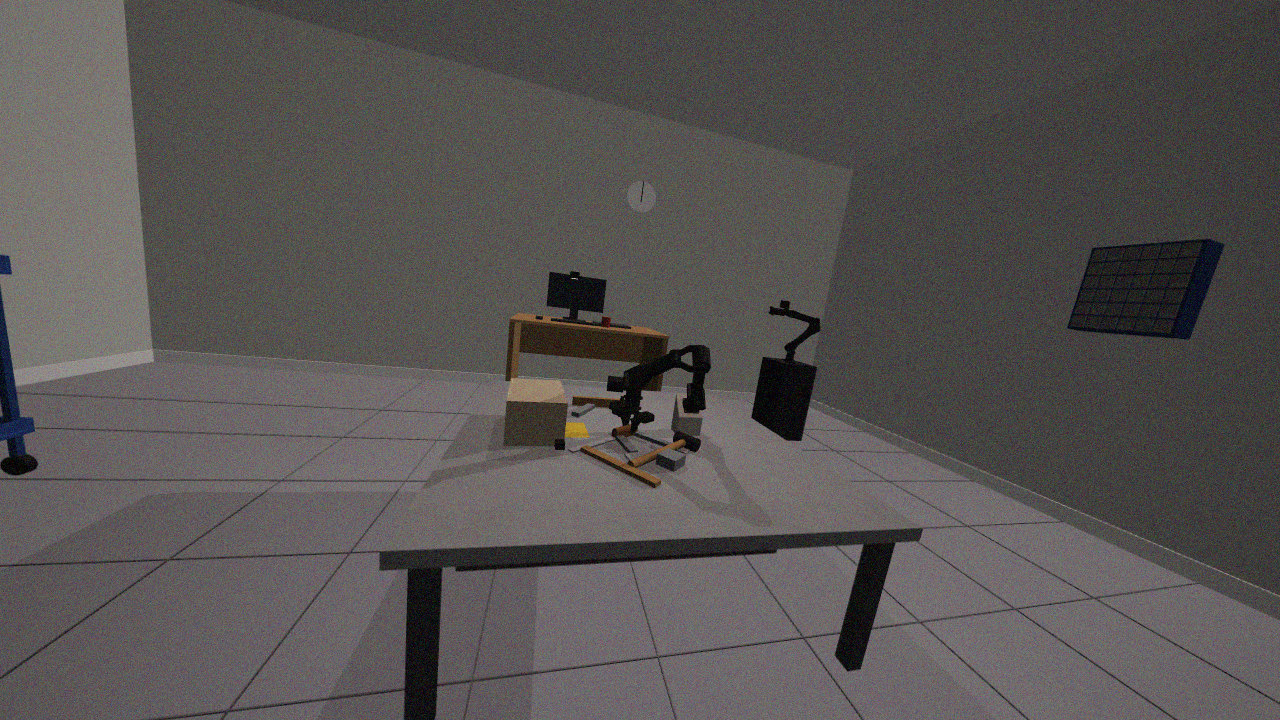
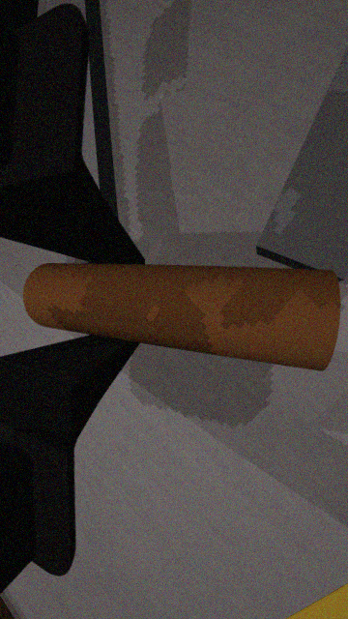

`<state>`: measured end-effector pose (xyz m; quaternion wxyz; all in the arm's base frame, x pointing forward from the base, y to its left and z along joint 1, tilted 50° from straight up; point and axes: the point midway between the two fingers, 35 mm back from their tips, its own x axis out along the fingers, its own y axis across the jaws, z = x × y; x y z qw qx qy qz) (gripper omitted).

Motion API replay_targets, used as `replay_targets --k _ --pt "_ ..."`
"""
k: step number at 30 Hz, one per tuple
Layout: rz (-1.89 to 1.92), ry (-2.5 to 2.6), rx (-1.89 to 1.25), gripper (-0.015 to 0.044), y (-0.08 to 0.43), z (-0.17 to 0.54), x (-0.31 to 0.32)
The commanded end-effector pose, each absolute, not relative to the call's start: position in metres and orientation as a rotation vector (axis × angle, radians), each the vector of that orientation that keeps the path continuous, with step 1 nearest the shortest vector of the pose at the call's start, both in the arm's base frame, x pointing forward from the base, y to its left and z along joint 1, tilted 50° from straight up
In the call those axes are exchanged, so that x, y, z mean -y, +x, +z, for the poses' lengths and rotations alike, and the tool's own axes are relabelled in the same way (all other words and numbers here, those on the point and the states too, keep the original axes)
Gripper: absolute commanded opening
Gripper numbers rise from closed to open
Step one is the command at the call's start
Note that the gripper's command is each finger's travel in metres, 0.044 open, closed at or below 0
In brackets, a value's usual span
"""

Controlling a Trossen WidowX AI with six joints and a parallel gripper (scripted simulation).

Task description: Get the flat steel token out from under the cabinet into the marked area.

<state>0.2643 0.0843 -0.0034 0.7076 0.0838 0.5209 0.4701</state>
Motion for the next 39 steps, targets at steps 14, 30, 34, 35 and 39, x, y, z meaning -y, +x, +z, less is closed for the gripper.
replay_targets --k 14,30,34,35,39 --pt "1.058 0.184 -1.143 0.0000 0.2616 0.0011 -0.0872" --pt "1.058 0.184 -1.143 0.0000 0.2599 0.0019 -0.0879" --pt "1.058 0.184 -1.143 0.0000 0.2594 0.0021 -0.0881" --pt "1.058 0.184 -1.143 0.0000 0.2593 0.0021 -0.0882" --pt "1.058 0.184 -1.143 0.0000 0.2589 0.0024 -0.0884"
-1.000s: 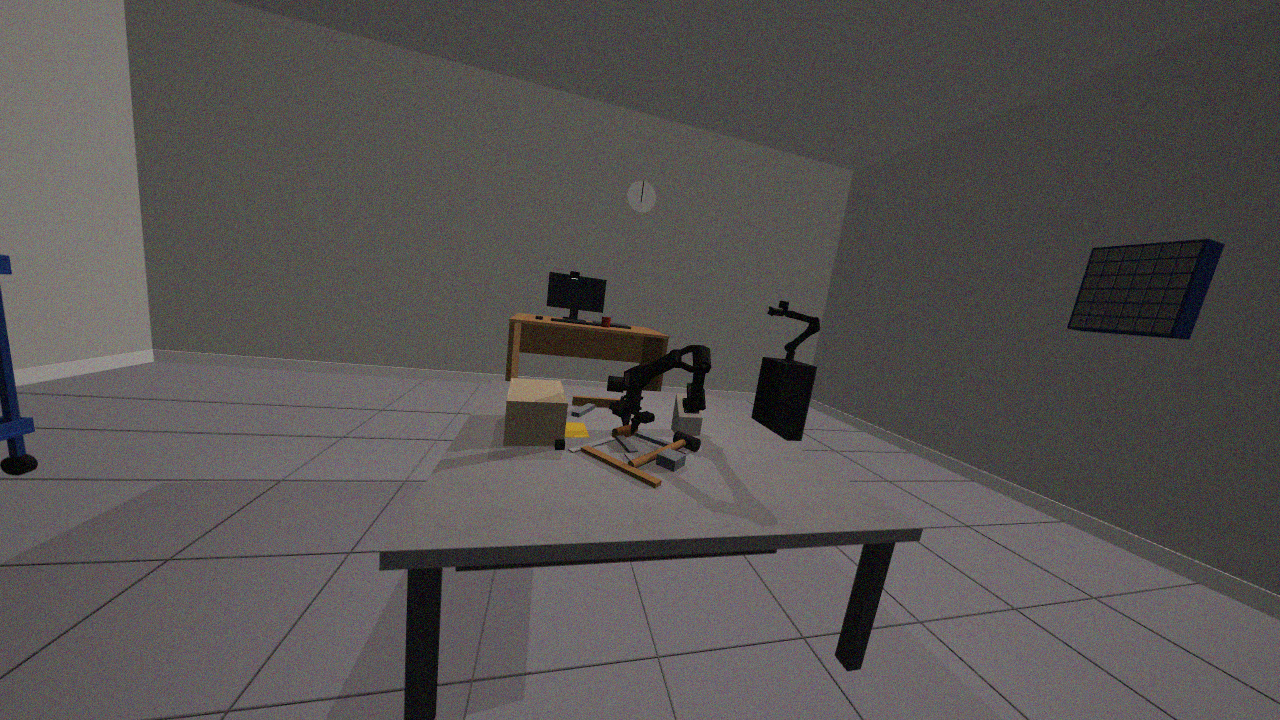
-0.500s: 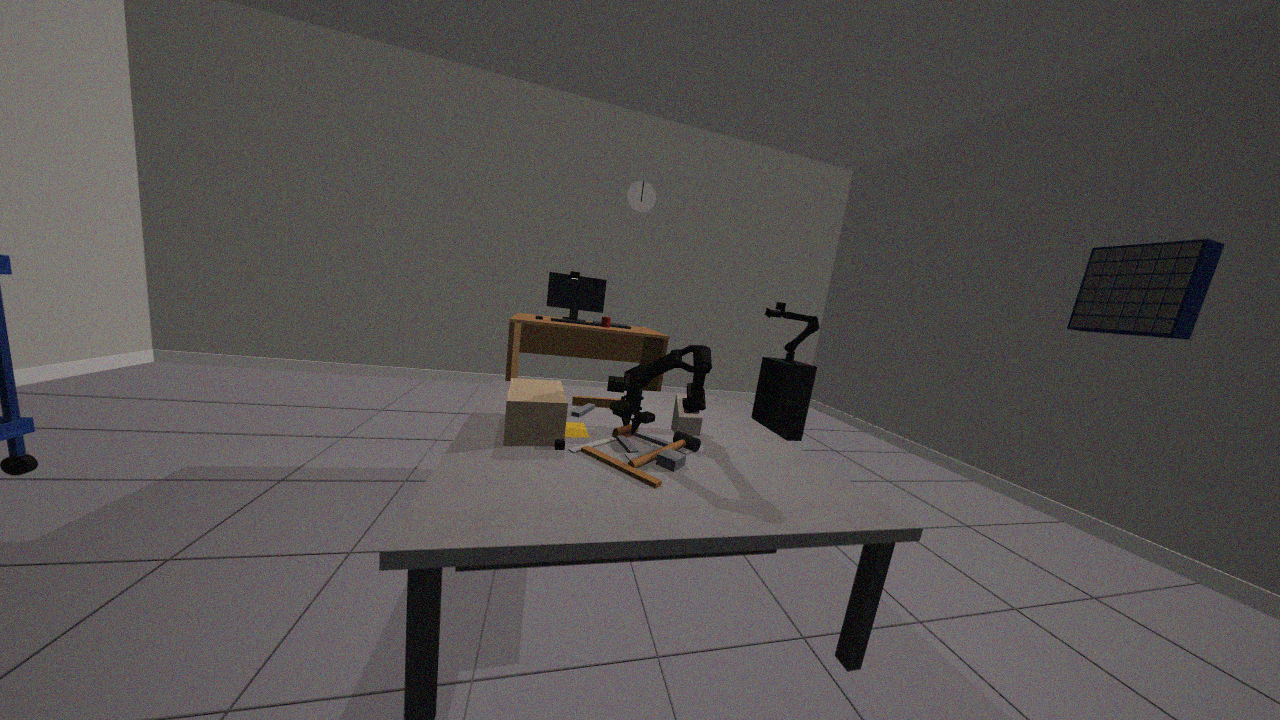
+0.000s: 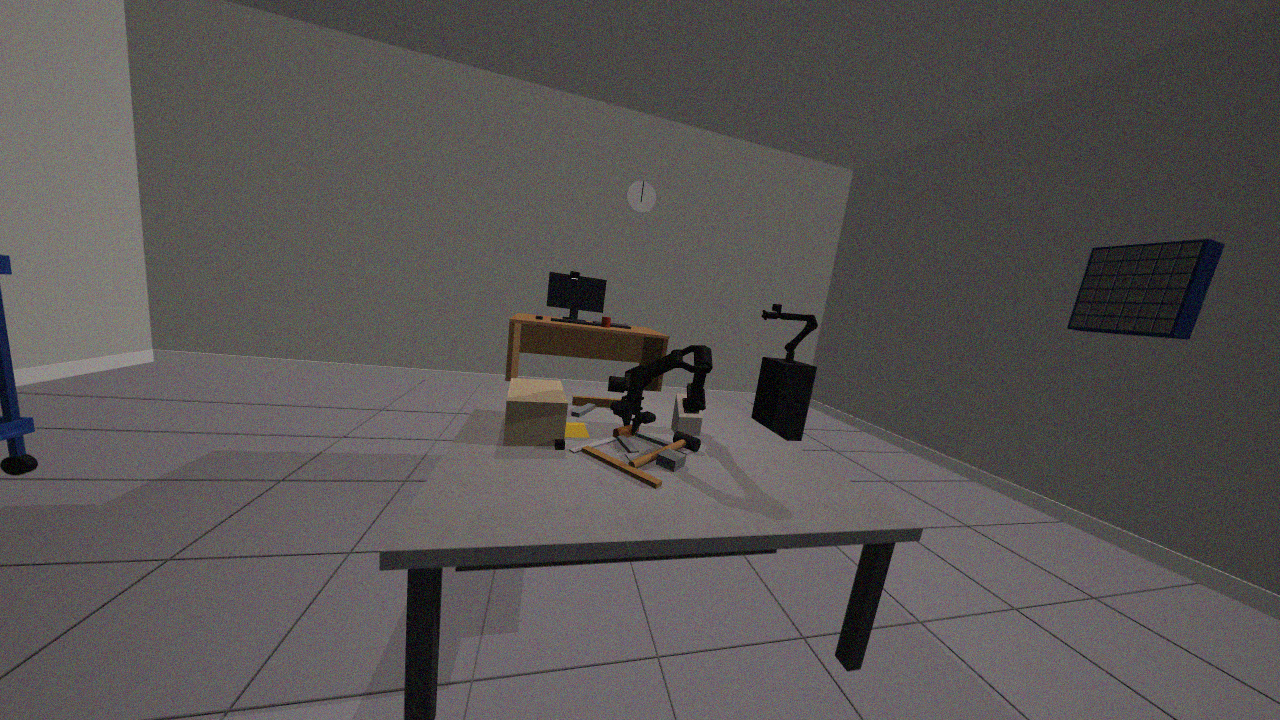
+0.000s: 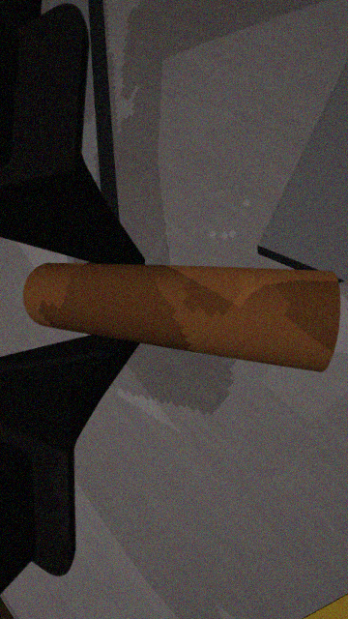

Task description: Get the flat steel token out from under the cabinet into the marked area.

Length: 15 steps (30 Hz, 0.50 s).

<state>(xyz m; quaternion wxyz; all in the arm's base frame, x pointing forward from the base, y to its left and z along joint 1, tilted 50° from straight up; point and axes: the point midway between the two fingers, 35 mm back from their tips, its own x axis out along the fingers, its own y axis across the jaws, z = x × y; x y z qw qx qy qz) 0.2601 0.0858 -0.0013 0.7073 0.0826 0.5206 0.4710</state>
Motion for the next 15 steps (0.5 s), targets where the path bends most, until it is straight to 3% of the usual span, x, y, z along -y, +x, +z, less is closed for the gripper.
replay_targets --k 1,15 --pt "1.058 0.184 -1.143 0.0000 0.2587 0.0024 -0.0884" --pt "1.058 0.184 -1.143 0.0000 0.2571 0.0032 -0.0892"
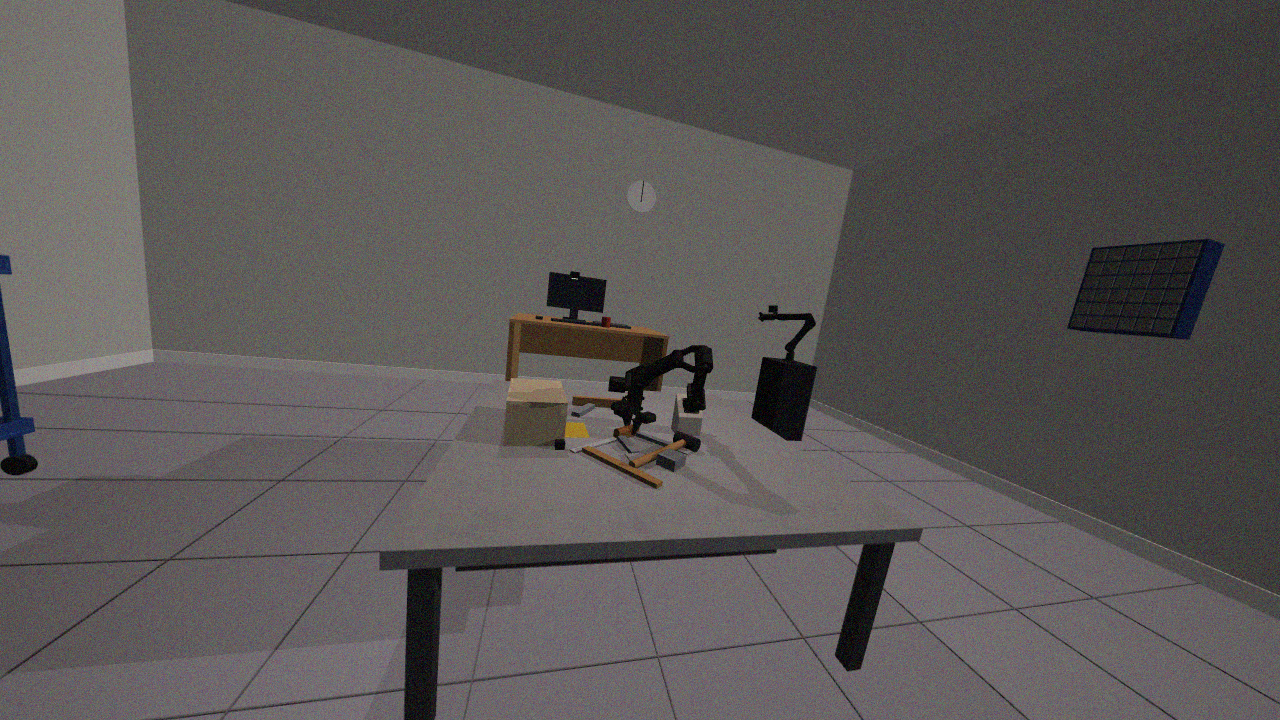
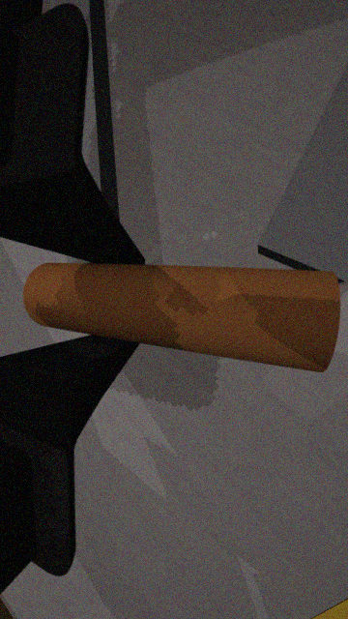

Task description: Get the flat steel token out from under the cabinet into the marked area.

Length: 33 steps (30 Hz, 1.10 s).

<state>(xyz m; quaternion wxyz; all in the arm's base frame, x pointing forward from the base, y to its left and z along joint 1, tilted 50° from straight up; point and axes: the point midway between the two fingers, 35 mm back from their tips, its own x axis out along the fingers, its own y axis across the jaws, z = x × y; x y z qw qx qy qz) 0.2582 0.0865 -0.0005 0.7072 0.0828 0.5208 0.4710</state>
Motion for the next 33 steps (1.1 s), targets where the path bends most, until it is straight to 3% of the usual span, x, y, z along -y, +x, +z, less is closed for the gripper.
replay_targets --k 1,33 --pt "1.058 0.184 -1.143 0.0000 0.2569 0.0033 -0.0892" --pt "1.058 0.184 -1.143 0.0000 0.2527 0.0068 -0.0924"
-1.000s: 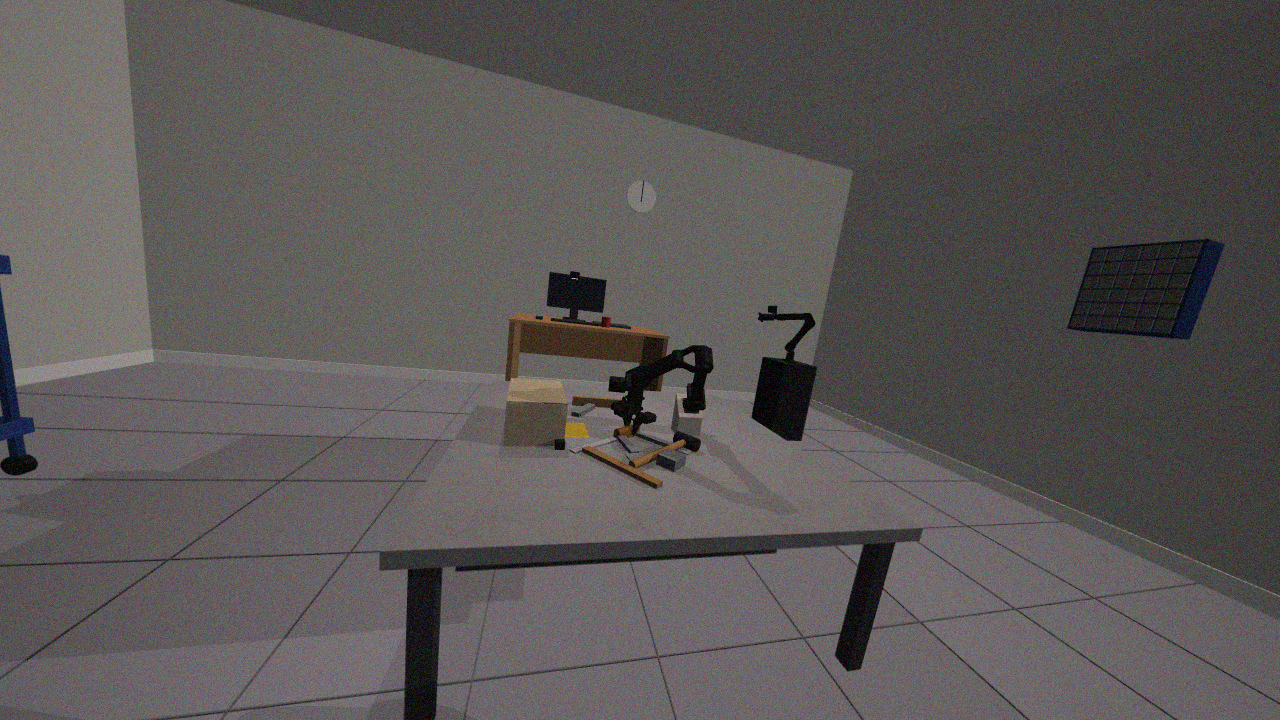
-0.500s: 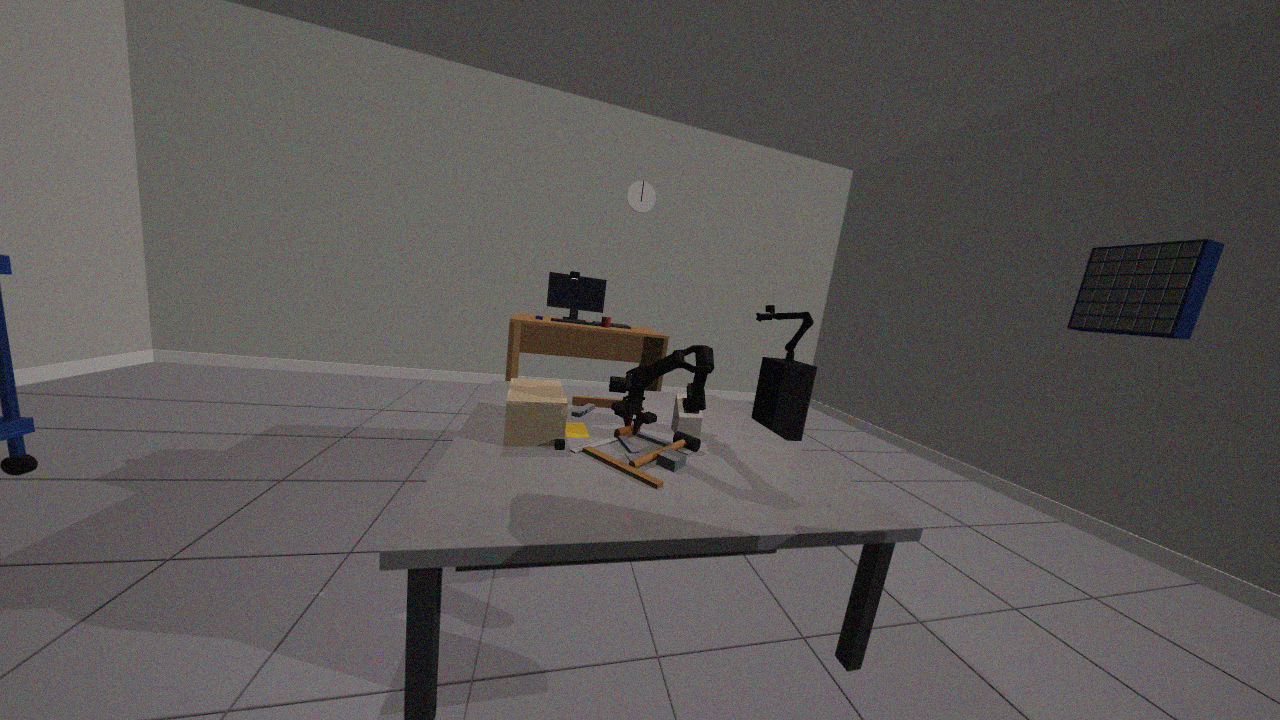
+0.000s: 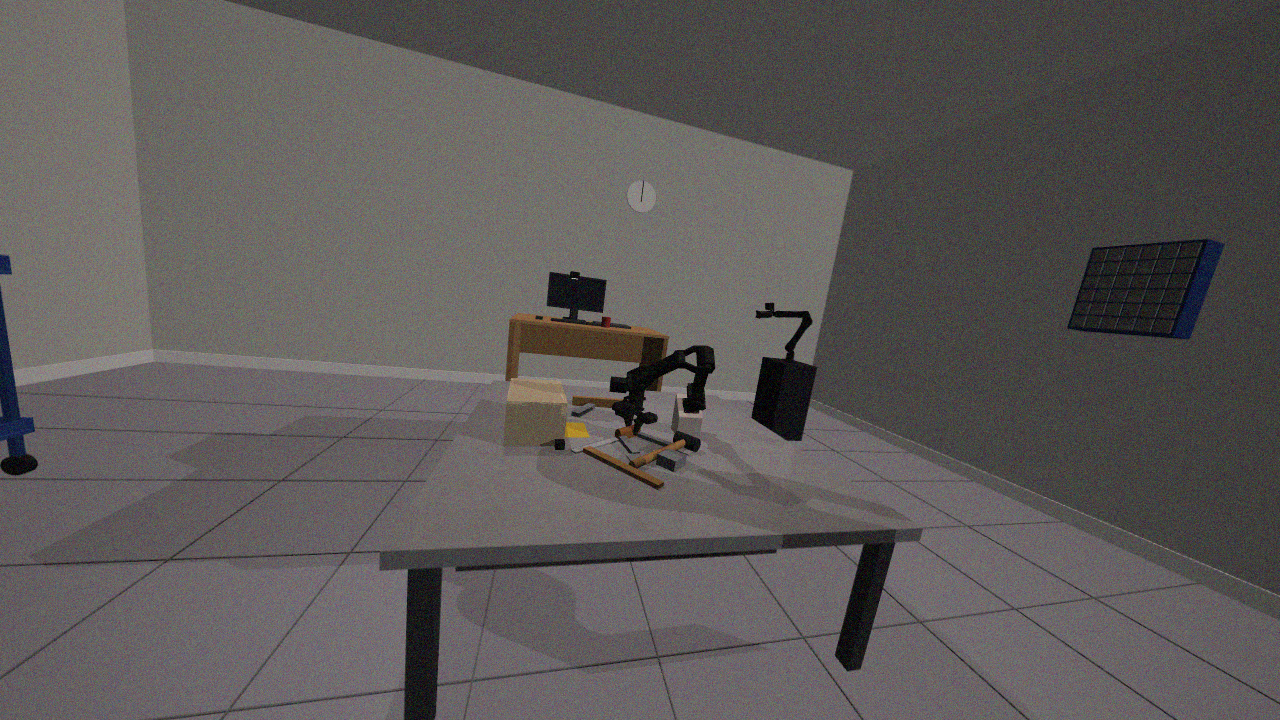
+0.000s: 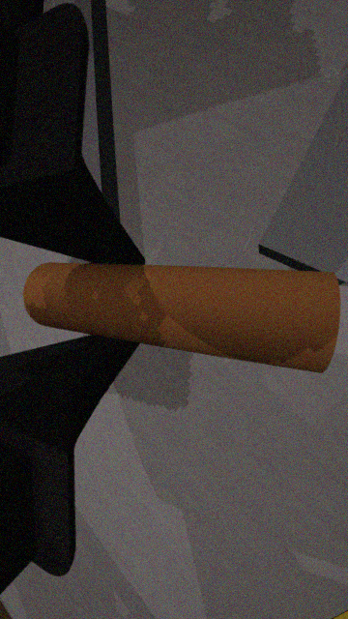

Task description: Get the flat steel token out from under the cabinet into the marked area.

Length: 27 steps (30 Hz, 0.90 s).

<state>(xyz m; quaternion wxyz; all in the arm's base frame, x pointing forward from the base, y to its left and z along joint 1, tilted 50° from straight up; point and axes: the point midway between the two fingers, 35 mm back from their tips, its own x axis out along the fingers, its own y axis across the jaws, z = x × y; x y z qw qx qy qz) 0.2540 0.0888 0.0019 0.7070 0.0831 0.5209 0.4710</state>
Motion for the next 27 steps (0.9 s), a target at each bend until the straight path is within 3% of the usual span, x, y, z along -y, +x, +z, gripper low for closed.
replay_targets --k 1,27 --pt "1.058 0.184 -1.143 0.0000 0.252 0.007 -0.093" --pt "1.058 0.185 -1.143 0.0000 0.247 0.025 -0.108"
